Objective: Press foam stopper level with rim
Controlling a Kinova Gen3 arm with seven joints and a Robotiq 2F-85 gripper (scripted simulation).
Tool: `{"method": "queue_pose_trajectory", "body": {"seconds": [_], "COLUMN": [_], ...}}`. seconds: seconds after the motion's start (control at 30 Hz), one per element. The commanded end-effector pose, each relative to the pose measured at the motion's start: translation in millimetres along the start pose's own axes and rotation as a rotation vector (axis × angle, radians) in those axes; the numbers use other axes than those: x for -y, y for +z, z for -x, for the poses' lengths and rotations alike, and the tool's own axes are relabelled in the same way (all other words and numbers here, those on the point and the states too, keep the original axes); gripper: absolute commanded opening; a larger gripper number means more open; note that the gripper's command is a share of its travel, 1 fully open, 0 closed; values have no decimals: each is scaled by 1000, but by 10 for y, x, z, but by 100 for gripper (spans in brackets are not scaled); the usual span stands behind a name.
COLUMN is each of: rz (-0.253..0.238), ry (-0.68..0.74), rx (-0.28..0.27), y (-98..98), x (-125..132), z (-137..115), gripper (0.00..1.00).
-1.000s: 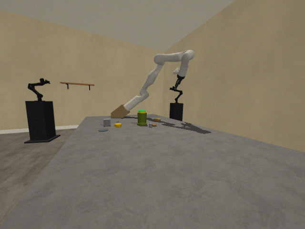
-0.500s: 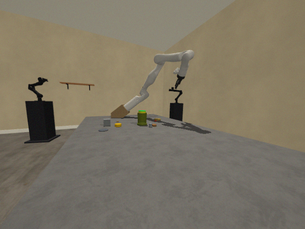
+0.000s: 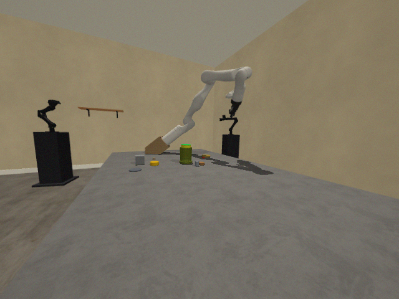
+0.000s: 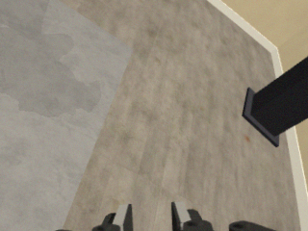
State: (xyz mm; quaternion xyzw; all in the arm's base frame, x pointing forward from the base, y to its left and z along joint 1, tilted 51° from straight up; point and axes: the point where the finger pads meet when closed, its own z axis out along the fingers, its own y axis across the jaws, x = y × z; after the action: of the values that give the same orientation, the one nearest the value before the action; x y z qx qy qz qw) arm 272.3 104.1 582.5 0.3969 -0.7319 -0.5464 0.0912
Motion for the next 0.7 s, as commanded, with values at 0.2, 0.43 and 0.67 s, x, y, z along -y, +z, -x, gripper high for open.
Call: {"method": "queue_pose_trajectory", "body": {"seconds": [0.2,0.43,0.67], "rz": [-2,5,23], "ry": [287,745,1100], "rx": [131,350,526], "y": [-6,-94,-198], "x": [572,1619,2497], "z": [219,358,209], "gripper": [0,0,0]}}
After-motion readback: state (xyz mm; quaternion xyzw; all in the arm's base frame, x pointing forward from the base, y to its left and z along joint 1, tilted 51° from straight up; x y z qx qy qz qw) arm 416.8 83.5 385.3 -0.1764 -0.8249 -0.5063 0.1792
